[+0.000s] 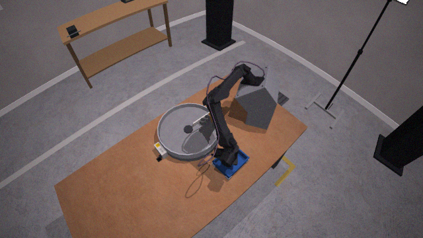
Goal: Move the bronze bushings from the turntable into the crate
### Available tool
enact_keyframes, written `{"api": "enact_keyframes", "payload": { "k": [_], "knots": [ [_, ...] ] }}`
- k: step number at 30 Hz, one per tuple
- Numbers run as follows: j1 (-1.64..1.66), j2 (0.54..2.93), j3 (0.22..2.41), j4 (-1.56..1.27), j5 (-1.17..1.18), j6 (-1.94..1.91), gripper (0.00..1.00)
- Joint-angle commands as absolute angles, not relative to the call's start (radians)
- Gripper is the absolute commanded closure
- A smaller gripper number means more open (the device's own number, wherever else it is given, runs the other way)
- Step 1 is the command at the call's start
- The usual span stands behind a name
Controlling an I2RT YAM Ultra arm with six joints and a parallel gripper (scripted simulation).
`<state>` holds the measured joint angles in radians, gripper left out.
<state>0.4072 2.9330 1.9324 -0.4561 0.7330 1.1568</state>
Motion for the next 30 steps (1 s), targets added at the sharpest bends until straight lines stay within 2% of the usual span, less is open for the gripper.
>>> {"api": "enact_keyframes", "payload": {
  "k": [1,30],
  "knots": [
    [0.448,2.916,1.937,-0.453,0.741,1.167,1.0],
    [0.446,2.938,1.969,-0.457,0.741,1.155,1.0]
  ]
}}
